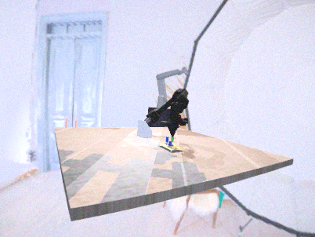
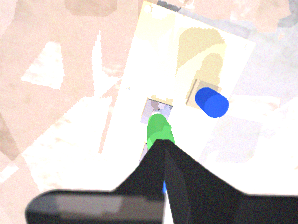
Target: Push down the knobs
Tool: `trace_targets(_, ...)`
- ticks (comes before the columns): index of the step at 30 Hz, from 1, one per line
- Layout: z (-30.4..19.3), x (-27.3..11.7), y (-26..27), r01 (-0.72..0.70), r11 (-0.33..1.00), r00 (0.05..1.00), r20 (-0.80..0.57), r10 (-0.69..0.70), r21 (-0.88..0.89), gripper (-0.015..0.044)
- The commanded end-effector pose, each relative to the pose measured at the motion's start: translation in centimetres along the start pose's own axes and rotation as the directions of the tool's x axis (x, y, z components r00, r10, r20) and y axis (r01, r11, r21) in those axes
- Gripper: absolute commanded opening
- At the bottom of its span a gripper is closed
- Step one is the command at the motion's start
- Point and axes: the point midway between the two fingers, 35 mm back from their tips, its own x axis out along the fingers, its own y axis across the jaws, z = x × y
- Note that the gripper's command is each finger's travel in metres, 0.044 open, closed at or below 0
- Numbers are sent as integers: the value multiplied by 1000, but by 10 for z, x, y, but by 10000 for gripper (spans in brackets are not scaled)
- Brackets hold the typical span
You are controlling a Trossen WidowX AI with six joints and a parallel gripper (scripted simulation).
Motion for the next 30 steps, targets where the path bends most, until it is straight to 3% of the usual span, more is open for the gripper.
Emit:
trace_targets(1,1,3,1,-4,1000,1000,2,4,-3,0)
trace_targets(30,1,10,1,-4,1000,1000,2,4,-3,0)
